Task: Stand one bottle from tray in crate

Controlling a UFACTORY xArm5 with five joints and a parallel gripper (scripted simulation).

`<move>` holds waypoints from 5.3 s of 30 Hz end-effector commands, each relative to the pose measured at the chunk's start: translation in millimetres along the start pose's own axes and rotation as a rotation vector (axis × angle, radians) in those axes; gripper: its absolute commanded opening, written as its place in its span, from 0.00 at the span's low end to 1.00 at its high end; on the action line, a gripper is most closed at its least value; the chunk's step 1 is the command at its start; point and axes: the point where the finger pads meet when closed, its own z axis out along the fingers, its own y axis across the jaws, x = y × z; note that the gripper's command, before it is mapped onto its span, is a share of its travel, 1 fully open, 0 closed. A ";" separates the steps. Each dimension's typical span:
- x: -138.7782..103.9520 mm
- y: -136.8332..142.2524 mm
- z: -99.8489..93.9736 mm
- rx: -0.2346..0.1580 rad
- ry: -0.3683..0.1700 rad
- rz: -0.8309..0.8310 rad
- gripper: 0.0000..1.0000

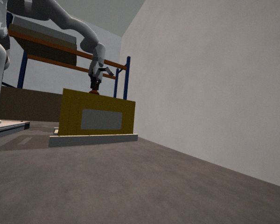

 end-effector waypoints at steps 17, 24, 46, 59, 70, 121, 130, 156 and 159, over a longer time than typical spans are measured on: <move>0.5 -0.7 -23.7 0.004 0.002 0.000 0.00; 0.5 -0.7 -28.1 0.004 0.002 0.000 0.00; 0.5 -0.6 -30.8 0.004 0.002 0.000 0.00; 0.5 -0.6 -32.8 0.004 0.002 0.000 0.00; 0.4 -0.4 -44.3 0.004 0.002 0.000 0.00; 2.3 0.8 -53.0 0.004 0.002 0.000 0.00; 4.6 2.3 -53.0 0.004 0.002 0.000 0.00; 22.6 13.8 -52.9 0.003 0.003 0.000 0.00; 26.0 15.9 -52.9 0.003 0.003 0.000 0.00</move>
